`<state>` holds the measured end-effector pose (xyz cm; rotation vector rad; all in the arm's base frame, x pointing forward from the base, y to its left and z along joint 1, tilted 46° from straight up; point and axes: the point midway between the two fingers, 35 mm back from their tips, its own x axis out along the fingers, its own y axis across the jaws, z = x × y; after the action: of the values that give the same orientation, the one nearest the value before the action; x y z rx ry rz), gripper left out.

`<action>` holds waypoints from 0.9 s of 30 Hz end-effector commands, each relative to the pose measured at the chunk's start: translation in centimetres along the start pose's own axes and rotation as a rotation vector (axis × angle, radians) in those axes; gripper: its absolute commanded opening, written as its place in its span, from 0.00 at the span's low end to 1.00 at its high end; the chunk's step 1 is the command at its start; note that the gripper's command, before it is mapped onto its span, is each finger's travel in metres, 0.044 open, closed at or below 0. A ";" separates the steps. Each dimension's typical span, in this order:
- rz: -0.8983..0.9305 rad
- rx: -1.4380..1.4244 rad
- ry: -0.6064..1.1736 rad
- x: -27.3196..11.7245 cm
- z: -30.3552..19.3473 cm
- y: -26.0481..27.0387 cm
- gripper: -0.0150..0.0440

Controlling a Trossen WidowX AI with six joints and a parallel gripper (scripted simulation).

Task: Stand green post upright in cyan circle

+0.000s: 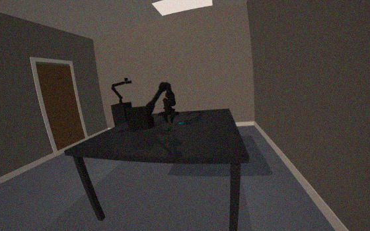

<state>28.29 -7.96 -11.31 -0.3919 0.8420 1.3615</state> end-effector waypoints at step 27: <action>0.012 0.008 -0.008 1.6 0.1 0.4 0.29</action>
<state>27.73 -5.90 -12.89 -0.3678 0.8439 1.3681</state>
